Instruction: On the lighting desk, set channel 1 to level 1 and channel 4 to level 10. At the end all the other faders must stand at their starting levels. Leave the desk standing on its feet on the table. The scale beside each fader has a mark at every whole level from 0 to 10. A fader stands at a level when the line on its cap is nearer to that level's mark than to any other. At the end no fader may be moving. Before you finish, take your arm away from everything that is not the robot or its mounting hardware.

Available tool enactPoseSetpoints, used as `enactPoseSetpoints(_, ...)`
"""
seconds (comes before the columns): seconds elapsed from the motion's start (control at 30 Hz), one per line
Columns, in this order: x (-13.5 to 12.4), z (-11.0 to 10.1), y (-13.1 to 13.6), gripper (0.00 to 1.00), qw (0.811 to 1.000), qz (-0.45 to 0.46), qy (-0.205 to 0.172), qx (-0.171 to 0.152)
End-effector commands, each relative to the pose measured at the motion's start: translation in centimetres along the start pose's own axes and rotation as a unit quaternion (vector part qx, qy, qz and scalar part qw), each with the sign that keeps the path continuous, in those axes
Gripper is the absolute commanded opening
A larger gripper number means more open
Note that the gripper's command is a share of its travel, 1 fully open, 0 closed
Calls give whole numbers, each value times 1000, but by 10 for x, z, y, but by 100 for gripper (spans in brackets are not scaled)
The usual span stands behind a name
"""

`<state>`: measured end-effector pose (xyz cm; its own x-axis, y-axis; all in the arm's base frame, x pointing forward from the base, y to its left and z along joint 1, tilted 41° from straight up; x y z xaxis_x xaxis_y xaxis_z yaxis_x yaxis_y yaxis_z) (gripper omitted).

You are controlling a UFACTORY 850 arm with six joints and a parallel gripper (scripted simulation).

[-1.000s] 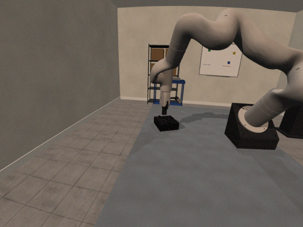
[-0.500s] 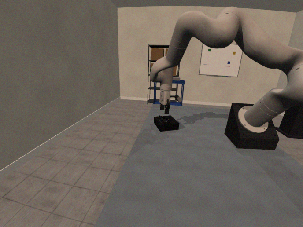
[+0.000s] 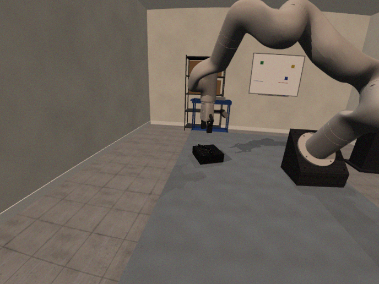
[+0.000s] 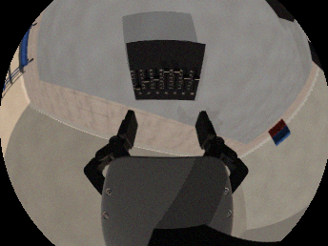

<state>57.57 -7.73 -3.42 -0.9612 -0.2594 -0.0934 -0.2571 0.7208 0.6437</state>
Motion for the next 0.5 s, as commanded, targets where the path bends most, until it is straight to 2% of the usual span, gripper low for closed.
enactPoseSetpoints(0.0, -1, -10, 0, 100, 1000, 0, -1, 1)
enactPoseSetpoints(0.47, -1, -13, 0, 100, 1000, 0, -1, 1)
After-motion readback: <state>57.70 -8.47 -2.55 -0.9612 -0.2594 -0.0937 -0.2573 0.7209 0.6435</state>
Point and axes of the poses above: the point where the finger pads meet when closed, its own z axis out along the fingers, its own y axis across the jaws, x = y × z, the point moved 5 cm from there along -z, back along the fingers, and after that the axes turned 12 degrees about z, right-handed, at the moved point
